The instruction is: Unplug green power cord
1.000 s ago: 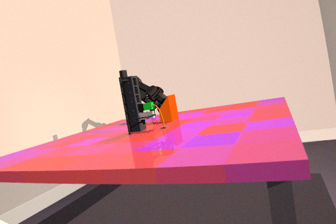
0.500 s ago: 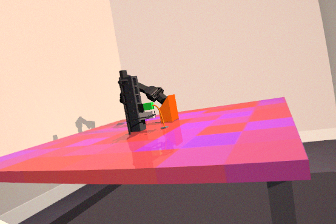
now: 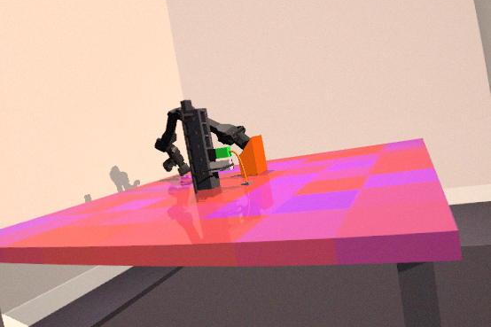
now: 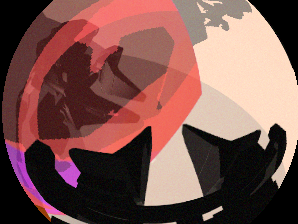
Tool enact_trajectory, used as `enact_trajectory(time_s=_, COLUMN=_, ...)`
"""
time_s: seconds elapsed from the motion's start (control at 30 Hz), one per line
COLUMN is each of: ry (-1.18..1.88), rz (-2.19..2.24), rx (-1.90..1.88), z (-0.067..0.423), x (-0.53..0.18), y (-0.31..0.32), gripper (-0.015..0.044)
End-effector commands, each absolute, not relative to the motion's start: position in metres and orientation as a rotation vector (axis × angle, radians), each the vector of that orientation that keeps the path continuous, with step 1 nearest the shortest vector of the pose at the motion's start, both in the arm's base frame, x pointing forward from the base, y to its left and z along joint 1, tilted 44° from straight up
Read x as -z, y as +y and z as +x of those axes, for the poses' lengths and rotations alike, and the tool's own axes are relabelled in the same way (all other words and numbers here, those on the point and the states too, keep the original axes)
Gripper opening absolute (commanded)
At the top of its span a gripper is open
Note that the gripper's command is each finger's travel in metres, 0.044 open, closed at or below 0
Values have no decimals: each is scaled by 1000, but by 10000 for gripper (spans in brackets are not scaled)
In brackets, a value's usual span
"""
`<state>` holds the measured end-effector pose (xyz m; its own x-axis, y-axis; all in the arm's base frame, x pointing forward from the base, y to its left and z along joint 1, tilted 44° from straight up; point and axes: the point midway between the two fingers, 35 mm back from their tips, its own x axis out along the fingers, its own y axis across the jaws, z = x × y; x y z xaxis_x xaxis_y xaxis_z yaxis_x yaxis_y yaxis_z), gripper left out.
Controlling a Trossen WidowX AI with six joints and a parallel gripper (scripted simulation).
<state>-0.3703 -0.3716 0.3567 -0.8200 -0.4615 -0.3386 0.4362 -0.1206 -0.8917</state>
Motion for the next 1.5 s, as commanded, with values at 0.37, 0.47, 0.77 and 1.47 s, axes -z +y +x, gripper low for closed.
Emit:
enact_trajectory(time_s=0.37, ry=1297, rz=-343, rx=1882, z=-224, x=-403, y=-448, gripper=160)
enact_trajectory(time_s=0.47, ry=1239, rz=-394, rx=1839, z=-188, x=-409, y=-460, gripper=160)
enact_trajectory(time_s=0.77, ry=1073, rz=-514, rx=1693, z=-78, x=-423, y=-477, gripper=160)
enact_trajectory(time_s=1.47, ry=859, rz=-661, rx=1212, z=171, x=-402, y=-436, gripper=160)
